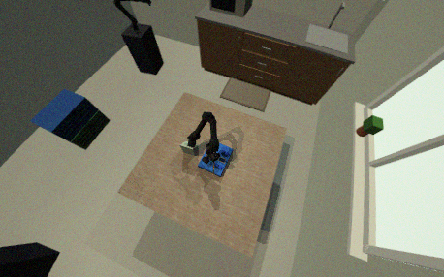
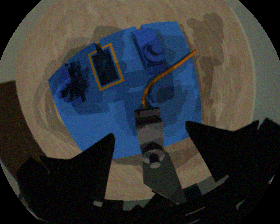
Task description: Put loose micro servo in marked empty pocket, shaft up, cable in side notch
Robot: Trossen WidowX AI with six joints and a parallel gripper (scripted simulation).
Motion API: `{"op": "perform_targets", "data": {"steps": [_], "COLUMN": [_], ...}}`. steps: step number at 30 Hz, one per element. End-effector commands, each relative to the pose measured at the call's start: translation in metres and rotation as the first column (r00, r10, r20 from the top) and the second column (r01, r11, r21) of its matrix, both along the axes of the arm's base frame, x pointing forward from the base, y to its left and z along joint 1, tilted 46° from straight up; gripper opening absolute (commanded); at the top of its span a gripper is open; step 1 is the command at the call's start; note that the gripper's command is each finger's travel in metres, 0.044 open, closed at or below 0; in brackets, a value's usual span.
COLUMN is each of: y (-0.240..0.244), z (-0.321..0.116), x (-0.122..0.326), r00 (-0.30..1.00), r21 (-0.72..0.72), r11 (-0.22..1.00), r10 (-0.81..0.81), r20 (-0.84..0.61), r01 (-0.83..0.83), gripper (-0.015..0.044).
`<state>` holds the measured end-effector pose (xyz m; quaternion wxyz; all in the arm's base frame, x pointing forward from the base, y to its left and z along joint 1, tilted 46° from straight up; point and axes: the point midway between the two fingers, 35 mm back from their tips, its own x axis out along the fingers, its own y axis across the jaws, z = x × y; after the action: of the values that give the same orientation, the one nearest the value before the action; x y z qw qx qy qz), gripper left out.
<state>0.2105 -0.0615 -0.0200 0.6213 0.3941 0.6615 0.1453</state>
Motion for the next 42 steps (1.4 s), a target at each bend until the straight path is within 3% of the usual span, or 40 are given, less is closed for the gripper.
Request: {"op": "perform_targets", "data": {"steps": [1, 13, 18, 21, 27, 42], "y": [0.005, 0.005, 0.005, 0.001, -0.014, -0.015], "z": [-0.004, -0.004, -0.004, 0.000, 0.019, 0.019], "x": [0.000, 0.000, 0.000, -0.001, -0.006, -0.004], "r00": [1.000, 1.000, 1.000, 1.000, 1.000, 1.000], "r21": [0.009, 0.009, 0.009, 0.009, 0.008, 0.008], "r11": [1.000, 1.000, 1.000, 1.000, 1.000, 1.000], "r10": [-0.002, -0.002, -0.002, -0.002, -0.002, -0.002], "r20": [-0.005, -0.005, -0.005, -0.005, -0.006, -0.005], "r01": [0.002, 0.002, 0.002, 0.002, 0.002, 0.002], "gripper": [0.0414, 0.0099, 0.0065, 0.0000, 0.0000, 0.0000]}}
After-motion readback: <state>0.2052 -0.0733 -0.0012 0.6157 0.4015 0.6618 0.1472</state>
